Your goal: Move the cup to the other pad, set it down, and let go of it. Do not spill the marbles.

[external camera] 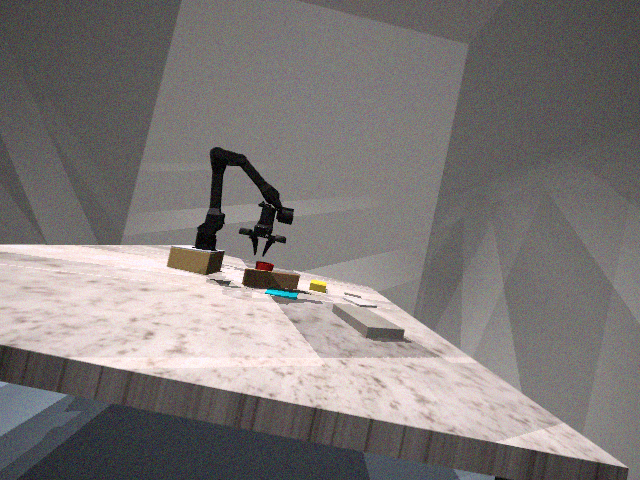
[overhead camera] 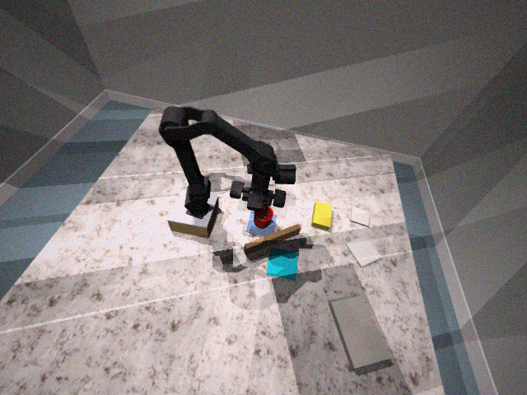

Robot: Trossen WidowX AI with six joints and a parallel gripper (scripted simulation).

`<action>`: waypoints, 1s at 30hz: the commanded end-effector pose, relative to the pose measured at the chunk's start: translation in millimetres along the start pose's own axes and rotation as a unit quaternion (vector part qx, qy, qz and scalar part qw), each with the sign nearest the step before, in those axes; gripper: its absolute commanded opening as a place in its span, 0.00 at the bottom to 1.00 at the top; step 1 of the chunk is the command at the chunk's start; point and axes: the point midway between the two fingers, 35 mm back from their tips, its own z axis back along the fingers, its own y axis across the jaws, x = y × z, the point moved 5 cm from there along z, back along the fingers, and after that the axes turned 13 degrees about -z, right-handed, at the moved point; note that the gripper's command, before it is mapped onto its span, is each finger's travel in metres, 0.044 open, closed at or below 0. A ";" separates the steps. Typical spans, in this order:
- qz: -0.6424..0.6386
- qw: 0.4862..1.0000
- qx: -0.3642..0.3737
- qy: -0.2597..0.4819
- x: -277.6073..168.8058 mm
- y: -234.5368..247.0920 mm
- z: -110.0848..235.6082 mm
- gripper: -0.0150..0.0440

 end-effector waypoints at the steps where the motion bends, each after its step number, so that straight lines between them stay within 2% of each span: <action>1: -0.004 1.000 -0.002 0.001 -1.2 1.0 -4.9 0.50; 30: -0.004 1.000 -0.002 0.001 -1.5 1.2 -52.0 0.50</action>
